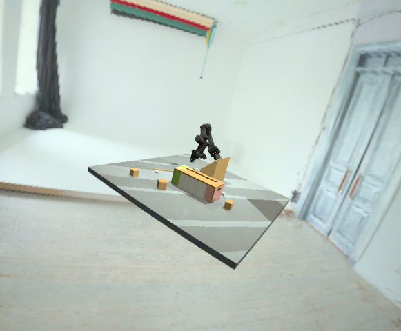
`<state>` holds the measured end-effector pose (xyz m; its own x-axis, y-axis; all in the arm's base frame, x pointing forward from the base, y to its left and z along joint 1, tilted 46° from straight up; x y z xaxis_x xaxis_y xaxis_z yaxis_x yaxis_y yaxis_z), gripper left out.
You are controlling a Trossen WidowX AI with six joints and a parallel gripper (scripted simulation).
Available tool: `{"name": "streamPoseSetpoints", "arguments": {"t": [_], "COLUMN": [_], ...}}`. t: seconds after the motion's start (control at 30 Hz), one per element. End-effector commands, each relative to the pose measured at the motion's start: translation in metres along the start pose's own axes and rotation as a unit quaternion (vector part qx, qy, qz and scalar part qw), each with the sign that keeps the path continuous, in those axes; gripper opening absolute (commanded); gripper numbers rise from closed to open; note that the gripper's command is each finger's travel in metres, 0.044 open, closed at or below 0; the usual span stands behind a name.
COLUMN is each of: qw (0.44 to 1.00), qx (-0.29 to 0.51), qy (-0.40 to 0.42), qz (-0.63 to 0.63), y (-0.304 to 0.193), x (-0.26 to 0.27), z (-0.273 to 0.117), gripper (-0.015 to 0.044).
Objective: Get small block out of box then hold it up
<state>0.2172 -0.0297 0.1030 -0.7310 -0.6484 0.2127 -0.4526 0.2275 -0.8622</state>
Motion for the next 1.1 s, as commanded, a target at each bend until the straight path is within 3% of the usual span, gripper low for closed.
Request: {"name": "streamPoseSetpoints", "arguments": {"t": [0.0, 0.17, 1.07], "qw": [0.997, 0.990, 0.990], "qx": [0.007, 0.011, 0.011], "qy": [0.000, 0.001, 0.001], "qz": [-0.072, -0.138, -0.138], "y": [-0.0016, -0.0024, -0.0024], "x": [-0.0004, -0.0005, -0.0005], "z": [-0.0031, -0.0055, -0.0055], "gripper": [0.0000, 0.0000, 0.0000]}}
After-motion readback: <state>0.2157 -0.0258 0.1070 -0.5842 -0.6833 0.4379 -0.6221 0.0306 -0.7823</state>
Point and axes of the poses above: the point midway between the two fingers, 35 mm back from their tips, its own z axis out along the fingers, its own x axis across the jaws, y = z × x, the point moved 4 cm from there along -z, back along the fingers, and after that the axes turned 15 degrees about z, right-handed, at the moved point
